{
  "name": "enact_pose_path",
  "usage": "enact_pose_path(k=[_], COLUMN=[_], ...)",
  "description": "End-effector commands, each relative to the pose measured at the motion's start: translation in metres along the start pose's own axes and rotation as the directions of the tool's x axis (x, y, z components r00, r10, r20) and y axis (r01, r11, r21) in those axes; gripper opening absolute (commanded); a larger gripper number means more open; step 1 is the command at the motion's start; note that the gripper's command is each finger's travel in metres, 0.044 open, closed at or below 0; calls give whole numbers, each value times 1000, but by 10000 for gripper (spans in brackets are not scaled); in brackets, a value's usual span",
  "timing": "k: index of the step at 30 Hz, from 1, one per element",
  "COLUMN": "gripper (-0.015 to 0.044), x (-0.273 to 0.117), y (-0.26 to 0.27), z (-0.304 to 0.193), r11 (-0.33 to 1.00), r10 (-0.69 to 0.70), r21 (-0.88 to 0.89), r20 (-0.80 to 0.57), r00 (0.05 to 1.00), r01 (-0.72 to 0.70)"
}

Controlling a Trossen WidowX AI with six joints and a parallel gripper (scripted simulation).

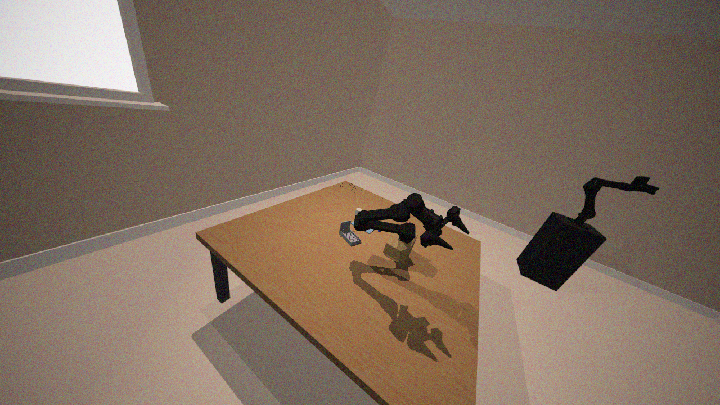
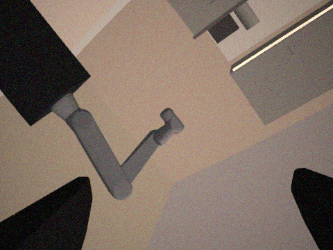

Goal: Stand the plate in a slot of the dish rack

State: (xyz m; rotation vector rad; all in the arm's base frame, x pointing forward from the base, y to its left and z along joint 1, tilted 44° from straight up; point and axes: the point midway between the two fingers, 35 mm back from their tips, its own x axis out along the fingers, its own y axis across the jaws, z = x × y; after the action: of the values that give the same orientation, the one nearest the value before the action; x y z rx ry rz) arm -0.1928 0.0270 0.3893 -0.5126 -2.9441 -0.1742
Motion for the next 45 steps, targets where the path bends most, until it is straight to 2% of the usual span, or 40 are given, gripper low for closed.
enact_pose_path(k=[1,11,22,34,45], gripper=[400,400,400,400,400], x=[0,6,3,-10,-34], y=[-1,-47,-80,-139,-189], z=[0,7,11,22,34], r11=[1000,954,874,618,321], r10=[-3,-186,-312,-512,-659], r21=[-4,-230,-362,-601,-751], r20=[1,58,94,181,260], r00=[1000,981,946,840,706], r01=[3,194,324,507,577])
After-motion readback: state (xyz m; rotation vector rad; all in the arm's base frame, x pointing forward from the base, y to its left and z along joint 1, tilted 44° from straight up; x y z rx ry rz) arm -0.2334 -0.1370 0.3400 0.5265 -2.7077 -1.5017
